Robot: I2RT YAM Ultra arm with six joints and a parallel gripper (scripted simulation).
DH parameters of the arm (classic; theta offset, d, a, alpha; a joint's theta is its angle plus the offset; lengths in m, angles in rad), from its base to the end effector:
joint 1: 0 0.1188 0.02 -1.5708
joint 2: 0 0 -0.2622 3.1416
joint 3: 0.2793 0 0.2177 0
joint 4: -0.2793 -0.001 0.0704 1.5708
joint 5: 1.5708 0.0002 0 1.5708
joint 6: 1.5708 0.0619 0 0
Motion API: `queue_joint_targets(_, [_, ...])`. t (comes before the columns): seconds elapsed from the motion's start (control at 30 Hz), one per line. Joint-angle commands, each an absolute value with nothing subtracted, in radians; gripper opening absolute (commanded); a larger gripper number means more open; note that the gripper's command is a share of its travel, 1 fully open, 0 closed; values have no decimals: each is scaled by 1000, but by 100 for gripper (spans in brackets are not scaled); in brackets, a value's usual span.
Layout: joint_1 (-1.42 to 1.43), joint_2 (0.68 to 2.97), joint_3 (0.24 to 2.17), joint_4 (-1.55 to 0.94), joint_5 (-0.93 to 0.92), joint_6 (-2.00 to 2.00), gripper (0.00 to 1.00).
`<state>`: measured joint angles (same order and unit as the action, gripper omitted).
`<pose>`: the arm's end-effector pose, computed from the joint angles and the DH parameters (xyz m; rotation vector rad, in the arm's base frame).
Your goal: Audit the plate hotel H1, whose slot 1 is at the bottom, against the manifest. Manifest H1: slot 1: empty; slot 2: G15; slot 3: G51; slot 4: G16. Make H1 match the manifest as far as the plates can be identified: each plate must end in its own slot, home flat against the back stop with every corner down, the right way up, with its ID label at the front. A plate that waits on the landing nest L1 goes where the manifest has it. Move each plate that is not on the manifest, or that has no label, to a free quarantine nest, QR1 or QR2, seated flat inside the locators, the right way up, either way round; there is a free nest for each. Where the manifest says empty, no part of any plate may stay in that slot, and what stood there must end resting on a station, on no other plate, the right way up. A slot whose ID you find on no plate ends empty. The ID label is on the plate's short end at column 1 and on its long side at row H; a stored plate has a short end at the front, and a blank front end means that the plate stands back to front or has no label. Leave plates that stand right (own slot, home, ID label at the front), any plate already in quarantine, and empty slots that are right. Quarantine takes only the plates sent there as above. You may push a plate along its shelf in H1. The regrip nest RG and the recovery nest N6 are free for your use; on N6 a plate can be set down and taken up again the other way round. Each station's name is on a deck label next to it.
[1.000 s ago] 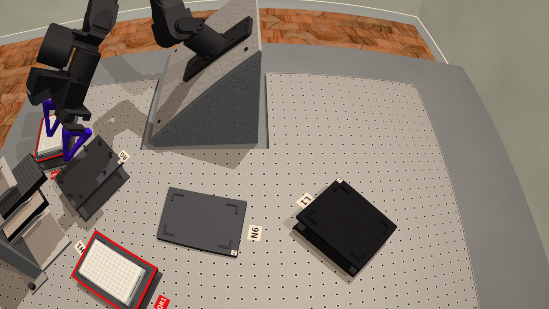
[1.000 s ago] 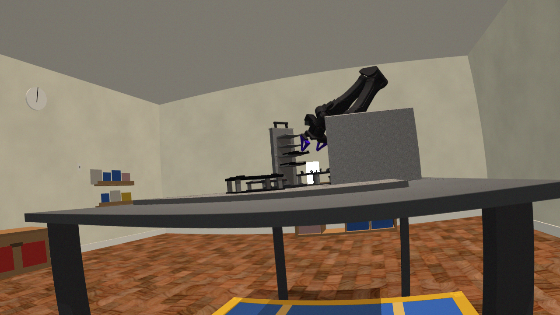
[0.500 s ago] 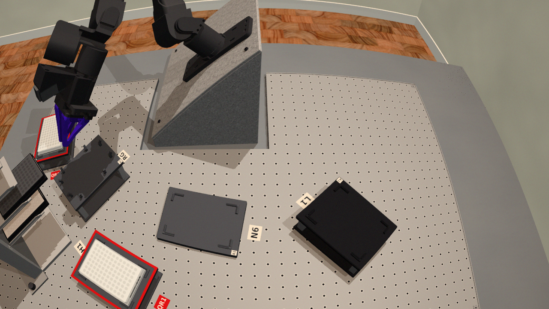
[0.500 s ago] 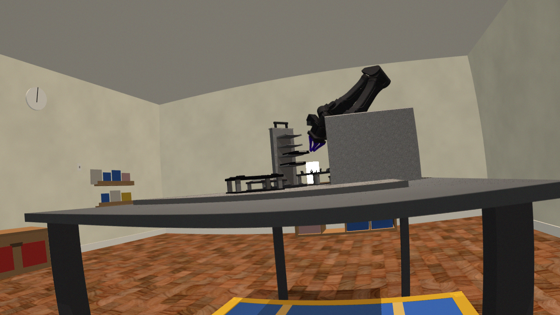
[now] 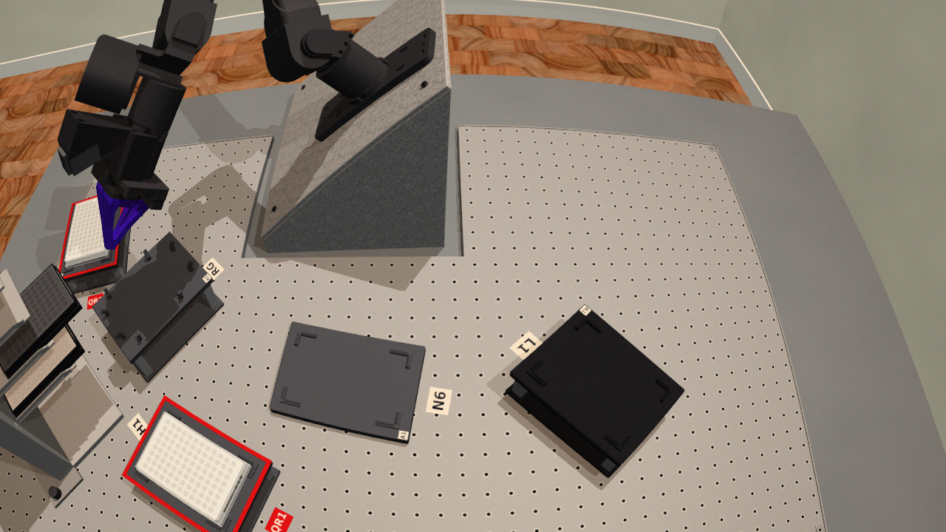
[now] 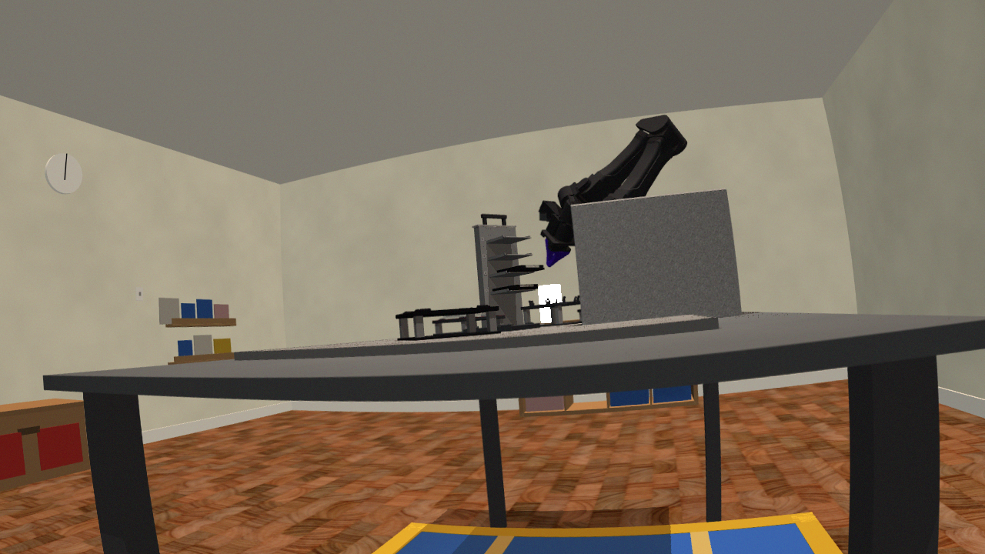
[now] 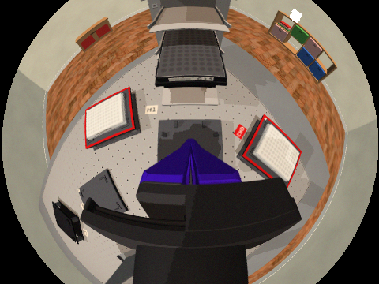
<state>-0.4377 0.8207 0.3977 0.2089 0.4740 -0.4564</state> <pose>0.1508 -0.1007 0.2526 0.3435 1.8572 -1.0497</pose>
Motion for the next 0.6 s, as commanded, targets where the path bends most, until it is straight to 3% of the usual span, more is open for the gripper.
queue_joint_targets(0.0, [-436,817,401,212,469,-457,0])
queue_joint_targets(0.57, [-438,850,422,223,466,-458,0])
